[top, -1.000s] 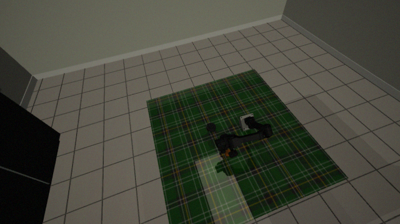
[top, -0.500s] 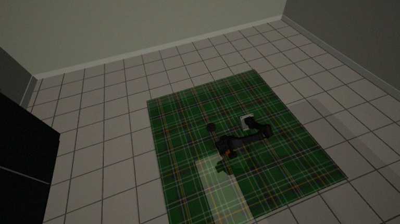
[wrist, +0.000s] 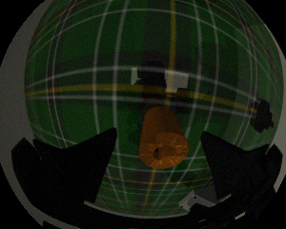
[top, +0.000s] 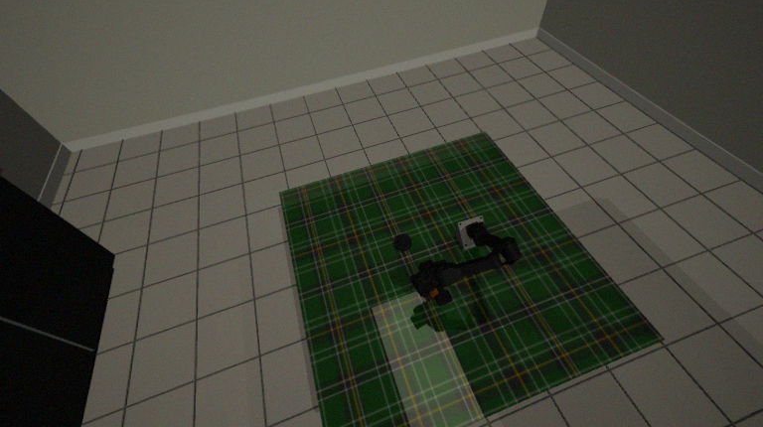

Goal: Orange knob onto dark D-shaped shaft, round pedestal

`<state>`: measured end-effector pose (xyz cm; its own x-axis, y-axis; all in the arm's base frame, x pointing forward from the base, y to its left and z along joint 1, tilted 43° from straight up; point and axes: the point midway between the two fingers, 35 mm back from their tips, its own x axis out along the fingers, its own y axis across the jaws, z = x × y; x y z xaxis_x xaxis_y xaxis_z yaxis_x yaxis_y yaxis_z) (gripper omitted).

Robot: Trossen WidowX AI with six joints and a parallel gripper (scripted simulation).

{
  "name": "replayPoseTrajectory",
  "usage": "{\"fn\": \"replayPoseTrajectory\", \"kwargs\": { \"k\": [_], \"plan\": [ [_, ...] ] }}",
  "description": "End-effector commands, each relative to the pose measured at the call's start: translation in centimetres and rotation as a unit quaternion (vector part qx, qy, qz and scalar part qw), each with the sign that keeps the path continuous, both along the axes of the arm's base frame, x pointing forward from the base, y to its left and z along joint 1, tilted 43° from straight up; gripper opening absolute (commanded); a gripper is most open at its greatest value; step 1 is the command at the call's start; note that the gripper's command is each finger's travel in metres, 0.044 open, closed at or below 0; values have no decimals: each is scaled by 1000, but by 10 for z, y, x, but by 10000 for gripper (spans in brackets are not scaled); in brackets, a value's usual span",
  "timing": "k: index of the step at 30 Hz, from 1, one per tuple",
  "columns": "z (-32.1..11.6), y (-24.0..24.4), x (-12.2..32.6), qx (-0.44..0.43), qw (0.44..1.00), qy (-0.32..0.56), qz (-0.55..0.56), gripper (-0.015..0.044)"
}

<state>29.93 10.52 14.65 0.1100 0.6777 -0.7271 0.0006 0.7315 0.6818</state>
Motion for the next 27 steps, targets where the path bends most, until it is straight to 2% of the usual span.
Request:
{"fn": "replayPoseTrajectory", "kwargs": {
  "k": [1, 15, 25, 27],
  "plan": [
    [-6, 4, 0, -1, 1000, 2, -2, 440],
    [-20, 18, 1, 1, 1000, 2, -2, 440],
    [-20, 18, 1, 1, 1000, 2, -2, 177],
    [-20, 18, 1, 1, 1000, 2, -2, 164]
  ]
}}
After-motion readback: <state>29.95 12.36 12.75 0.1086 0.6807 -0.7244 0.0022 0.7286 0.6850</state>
